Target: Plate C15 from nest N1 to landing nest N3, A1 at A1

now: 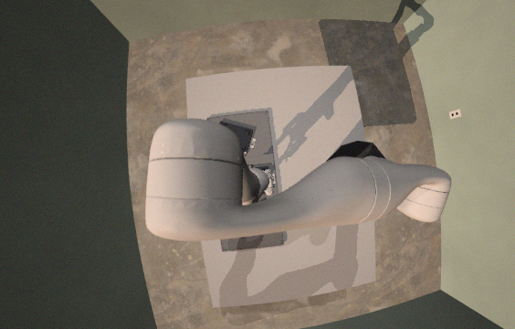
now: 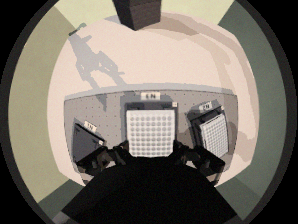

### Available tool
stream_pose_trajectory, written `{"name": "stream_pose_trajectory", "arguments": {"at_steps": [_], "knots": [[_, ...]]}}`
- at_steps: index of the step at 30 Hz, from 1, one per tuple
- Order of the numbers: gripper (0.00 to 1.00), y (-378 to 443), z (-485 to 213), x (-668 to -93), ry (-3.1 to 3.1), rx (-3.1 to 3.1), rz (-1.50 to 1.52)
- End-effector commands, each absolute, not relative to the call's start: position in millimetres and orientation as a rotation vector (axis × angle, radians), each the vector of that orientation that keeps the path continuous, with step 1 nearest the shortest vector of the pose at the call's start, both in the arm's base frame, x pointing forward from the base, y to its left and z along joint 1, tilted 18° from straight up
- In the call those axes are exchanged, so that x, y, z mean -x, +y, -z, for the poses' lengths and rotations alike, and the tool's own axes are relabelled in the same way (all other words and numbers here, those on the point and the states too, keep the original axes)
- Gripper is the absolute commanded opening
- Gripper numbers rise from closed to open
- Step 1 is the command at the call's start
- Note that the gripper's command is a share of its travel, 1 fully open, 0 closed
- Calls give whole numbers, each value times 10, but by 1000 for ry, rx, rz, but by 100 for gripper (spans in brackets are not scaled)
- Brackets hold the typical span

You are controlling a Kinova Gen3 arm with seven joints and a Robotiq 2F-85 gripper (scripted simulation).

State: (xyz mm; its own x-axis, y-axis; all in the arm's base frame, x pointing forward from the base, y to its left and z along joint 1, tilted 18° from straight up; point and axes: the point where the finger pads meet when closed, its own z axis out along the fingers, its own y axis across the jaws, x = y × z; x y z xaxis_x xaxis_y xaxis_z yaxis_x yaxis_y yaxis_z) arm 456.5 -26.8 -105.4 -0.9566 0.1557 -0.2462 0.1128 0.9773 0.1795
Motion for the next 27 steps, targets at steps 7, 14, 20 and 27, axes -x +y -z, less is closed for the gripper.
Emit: {"name": "stream_pose_trajectory", "arguments": {"at_steps": [7,14,20,27], "knots": [[0,-252,1118,-4554,2867,-200,-242],[0,-253,1118,-4555,2867,-200,-242],[0,-254,1116,-4558,2867,-200,-242],[0,-249,1152,-4570,2867,-200,-242]]}}
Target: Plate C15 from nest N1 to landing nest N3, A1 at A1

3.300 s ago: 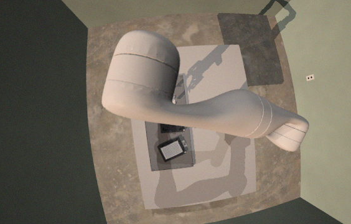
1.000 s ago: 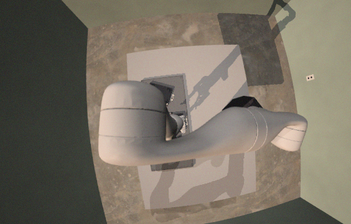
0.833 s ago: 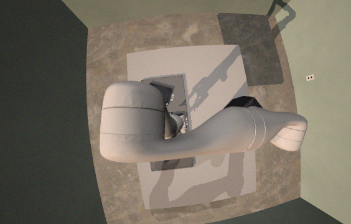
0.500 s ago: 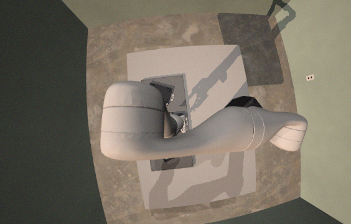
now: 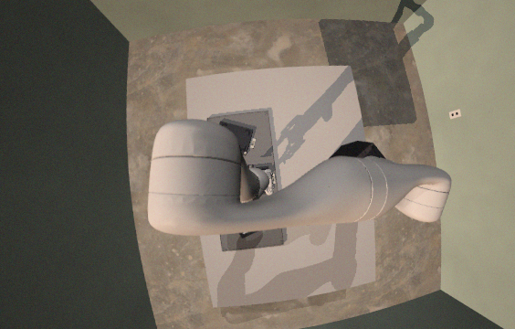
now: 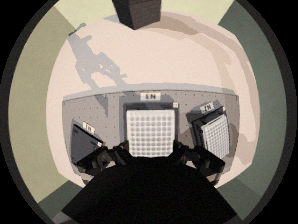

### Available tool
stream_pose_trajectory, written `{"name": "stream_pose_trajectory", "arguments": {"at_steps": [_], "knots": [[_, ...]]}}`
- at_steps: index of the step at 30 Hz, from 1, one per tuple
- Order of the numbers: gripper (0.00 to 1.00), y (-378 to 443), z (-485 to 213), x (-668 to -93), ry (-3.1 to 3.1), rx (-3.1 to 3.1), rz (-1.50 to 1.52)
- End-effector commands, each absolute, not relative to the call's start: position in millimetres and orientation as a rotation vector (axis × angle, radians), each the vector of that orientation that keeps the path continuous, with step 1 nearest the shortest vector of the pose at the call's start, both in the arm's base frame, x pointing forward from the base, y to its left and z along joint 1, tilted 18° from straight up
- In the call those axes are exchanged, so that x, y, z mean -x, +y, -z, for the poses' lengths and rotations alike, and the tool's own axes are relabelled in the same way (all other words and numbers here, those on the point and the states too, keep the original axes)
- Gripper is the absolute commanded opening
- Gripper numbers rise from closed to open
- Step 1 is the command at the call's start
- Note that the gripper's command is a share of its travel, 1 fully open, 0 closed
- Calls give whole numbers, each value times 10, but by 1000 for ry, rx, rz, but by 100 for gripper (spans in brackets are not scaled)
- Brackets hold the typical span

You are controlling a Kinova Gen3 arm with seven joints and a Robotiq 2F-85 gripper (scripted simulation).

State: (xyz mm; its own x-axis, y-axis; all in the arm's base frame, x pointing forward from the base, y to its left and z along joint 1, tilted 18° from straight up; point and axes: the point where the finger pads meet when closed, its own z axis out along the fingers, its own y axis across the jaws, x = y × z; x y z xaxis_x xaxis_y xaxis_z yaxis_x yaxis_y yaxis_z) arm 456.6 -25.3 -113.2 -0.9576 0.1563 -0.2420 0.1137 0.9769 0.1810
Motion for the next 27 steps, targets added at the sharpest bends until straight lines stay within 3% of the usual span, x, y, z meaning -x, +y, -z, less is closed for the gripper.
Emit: {"name": "stream_pose_trajectory", "arguments": {"at_steps": [1,27], "knots": [[0,-247,1166,-4573,2867,-200,-242],[0,-226,1290,-4604,2867,-200,-242]]}}
